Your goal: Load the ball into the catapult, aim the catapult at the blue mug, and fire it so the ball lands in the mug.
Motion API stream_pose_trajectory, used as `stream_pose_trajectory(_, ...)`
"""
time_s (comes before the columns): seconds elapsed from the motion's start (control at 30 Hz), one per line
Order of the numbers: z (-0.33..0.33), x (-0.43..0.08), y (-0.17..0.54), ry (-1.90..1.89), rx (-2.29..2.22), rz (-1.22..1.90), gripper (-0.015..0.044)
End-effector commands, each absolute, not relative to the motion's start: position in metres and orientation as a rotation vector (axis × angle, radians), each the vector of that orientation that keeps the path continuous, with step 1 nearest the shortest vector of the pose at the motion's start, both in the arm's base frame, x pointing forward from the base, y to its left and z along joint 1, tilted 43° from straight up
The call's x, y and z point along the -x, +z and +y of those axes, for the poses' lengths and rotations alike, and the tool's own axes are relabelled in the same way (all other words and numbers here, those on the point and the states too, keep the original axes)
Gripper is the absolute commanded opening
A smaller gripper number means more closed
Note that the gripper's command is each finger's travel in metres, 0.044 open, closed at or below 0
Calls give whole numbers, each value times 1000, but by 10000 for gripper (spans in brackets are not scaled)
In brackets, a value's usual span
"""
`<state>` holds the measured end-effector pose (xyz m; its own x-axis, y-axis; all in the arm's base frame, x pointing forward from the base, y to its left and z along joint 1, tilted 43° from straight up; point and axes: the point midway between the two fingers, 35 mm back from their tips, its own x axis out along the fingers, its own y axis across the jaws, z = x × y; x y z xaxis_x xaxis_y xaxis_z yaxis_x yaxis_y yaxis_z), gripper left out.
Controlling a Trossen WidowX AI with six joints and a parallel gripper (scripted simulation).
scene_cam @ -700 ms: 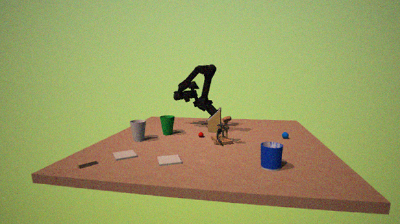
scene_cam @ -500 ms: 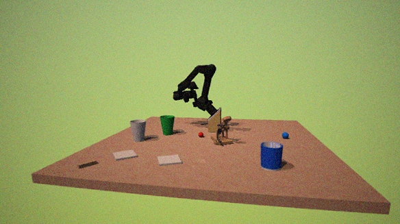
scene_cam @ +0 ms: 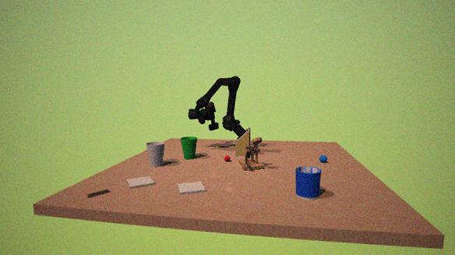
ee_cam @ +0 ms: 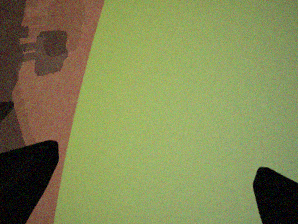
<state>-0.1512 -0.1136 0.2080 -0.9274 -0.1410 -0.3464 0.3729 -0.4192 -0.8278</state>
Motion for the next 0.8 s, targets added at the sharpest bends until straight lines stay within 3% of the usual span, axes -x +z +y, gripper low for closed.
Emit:
stream_pose_trajectory(0.0,-130,146,214,-2356,-287,1440,440)
stream_pose_trajectory(0.77,-247,60,249,-2010,-42,1126,440)
